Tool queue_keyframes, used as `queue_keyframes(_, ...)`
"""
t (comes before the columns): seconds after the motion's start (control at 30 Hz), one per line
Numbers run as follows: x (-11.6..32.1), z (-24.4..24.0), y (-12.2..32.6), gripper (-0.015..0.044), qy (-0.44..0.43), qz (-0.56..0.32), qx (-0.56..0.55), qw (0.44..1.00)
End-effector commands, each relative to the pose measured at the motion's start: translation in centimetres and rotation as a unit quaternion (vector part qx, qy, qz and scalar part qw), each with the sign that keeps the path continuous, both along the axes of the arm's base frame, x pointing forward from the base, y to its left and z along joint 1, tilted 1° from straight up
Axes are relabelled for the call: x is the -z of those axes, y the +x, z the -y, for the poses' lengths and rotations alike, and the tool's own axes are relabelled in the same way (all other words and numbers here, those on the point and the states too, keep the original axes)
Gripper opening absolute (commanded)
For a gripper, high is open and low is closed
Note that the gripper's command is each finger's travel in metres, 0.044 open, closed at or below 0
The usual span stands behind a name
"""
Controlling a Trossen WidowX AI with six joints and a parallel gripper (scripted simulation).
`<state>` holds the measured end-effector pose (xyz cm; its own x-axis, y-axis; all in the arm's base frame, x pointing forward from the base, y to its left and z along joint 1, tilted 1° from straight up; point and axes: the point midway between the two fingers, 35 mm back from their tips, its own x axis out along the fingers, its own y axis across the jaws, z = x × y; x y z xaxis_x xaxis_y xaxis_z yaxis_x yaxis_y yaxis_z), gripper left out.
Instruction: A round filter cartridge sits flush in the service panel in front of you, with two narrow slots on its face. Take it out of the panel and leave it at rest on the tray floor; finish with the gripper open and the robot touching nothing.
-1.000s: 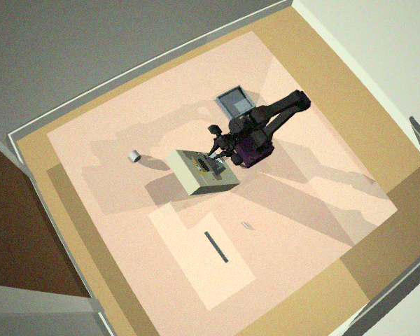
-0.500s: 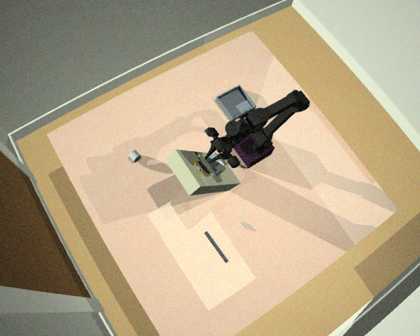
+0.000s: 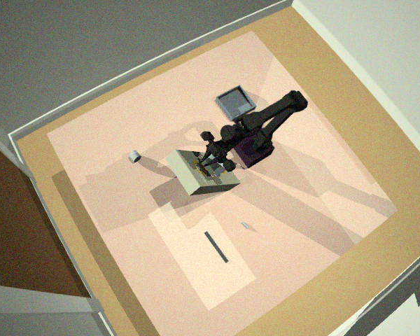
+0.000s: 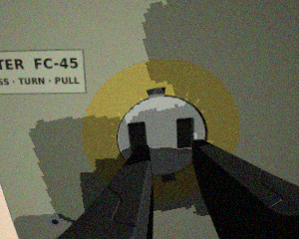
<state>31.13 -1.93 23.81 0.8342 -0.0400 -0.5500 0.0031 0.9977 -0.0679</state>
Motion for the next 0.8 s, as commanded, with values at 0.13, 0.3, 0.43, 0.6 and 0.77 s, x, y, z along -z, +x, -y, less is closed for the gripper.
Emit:
queue_keyframes(0.13,1.26,0.02,1.09,0.0089,0.0,-0.007,-0.001,1.0)
queue_keyframes(0.3,1.34,0.02,1.16,0.0089,0.0,-0.007,-0.001,1.0)
queue_keyframes(0.43,1.44,0.02,1.09,0.0089,0.0,-0.007,-0.001,1.0)
queue_keyframes(0.6,1.47,0.02,1.07,0.0089,0.0,-0.007,-0.001,1.0)
queue_keyframes(0.77,1.42,0.02,1.11,0.0089,0.0,-0.007,-0.001,1.0)
